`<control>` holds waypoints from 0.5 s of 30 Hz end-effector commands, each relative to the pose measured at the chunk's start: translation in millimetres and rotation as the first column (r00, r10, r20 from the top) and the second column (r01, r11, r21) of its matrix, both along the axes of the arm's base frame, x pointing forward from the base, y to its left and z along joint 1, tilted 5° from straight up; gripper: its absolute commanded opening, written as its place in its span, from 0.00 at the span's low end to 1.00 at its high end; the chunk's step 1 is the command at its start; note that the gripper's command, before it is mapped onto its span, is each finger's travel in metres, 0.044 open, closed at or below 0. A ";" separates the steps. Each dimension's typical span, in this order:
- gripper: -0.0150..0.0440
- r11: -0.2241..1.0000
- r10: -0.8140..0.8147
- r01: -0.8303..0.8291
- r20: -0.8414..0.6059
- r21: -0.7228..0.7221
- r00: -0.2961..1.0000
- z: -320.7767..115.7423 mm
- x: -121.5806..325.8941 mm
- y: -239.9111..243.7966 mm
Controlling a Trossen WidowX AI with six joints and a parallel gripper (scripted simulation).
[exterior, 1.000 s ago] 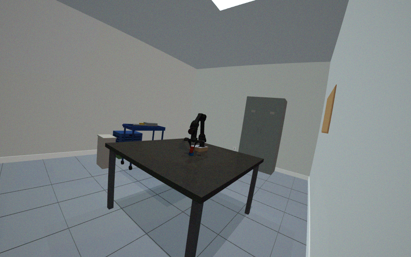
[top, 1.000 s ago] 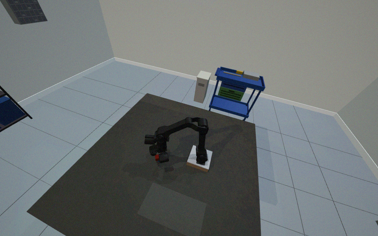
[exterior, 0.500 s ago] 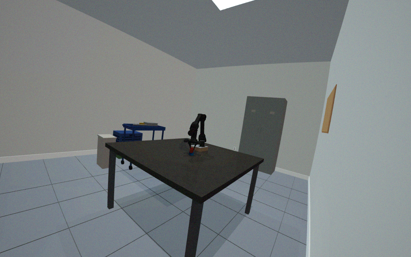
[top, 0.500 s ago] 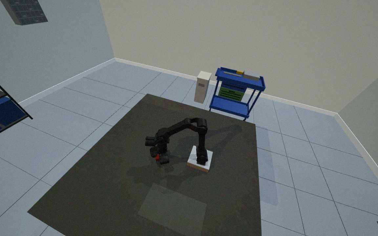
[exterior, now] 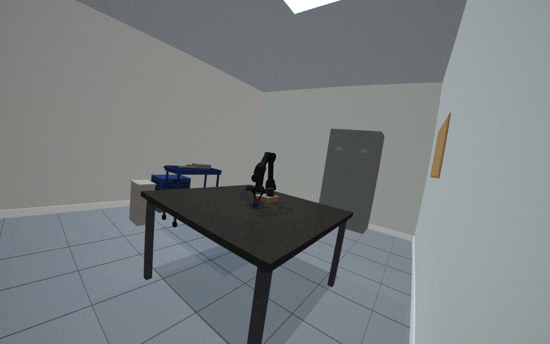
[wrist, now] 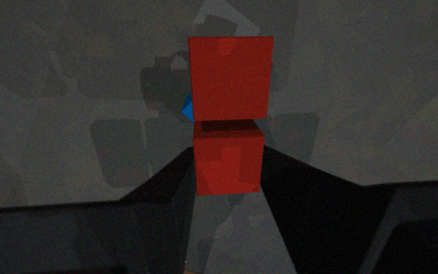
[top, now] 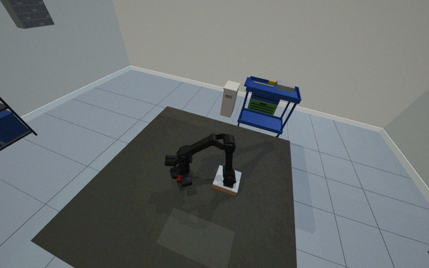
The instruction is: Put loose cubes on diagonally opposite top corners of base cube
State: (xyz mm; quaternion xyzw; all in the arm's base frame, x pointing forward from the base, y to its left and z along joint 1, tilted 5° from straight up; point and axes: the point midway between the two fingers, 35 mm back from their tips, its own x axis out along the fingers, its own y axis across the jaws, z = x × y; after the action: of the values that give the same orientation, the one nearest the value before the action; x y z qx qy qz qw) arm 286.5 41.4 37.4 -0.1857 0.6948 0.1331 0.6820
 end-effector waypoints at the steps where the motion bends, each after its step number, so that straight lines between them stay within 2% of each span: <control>1: 0.60 1.000 0.001 -0.001 -0.001 0.001 1.000 -0.4 -0.1 0.2; 15: 0.60 1.000 0.000 0.000 0.000 0.000 1.000 20.8 0.1 1.6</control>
State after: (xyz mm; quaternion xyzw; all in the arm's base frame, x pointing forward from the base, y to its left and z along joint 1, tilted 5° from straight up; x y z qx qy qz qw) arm 286.8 42.7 53.4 -0.1870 0.6943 0.1345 0.6818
